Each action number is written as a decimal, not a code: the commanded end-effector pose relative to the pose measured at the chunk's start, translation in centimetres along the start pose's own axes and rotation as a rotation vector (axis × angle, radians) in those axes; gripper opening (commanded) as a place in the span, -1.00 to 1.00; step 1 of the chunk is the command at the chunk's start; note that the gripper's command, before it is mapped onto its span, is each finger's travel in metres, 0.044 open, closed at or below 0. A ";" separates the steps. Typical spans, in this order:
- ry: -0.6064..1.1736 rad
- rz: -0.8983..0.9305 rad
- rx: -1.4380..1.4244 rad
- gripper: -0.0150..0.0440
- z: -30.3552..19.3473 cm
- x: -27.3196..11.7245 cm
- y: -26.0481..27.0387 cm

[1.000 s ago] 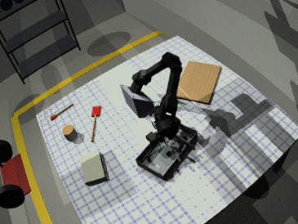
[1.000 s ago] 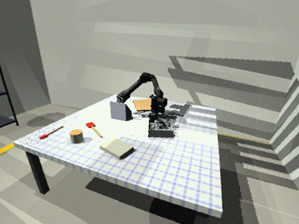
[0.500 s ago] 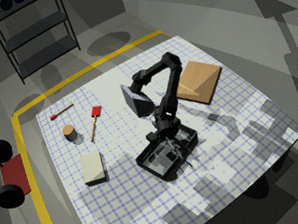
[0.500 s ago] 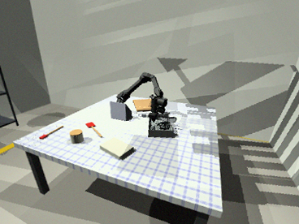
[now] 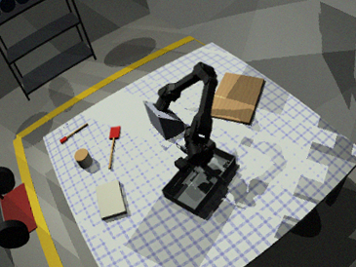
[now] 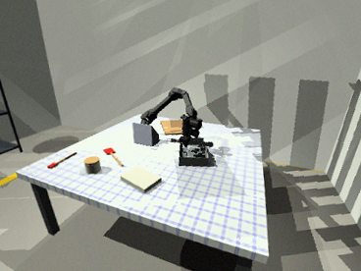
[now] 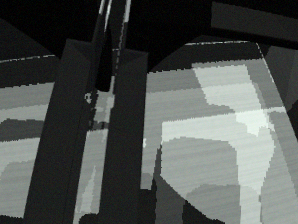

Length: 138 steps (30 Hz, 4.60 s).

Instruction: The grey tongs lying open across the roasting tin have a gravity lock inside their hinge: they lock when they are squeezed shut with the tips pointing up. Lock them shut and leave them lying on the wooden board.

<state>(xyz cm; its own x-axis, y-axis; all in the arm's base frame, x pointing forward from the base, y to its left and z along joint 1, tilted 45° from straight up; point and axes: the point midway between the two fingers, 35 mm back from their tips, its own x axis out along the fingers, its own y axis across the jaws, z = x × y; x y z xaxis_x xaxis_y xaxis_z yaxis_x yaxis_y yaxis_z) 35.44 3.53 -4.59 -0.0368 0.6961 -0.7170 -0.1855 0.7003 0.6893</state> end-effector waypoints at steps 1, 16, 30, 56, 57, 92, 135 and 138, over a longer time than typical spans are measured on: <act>0.000 -0.002 -0.002 -0.71 0.0 0.0 0.0; 0.000 -0.007 0.003 -1.00 0.5 -8.3 -0.4; 0.001 -0.002 0.004 -1.00 0.0 -12.7 -0.1; 0.004 -0.017 -0.535 -1.00 1.5 -12.7 15.8; 0.004 -0.016 -0.560 -1.00 1.4 -12.7 16.5; 0.063 -0.040 -1.176 -1.00 -5.4 -11.0 33.7; -0.035 0.021 -1.757 -1.00 -20.1 -13.7 45.7; -0.045 0.027 -1.751 -1.00 -20.0 -13.7 45.8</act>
<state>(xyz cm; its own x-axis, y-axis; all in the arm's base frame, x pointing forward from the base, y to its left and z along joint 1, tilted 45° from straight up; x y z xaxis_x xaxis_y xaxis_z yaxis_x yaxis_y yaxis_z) 7.84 22.88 34.64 -0.0421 0.7208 -0.6919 -0.9313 -0.2790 -0.2340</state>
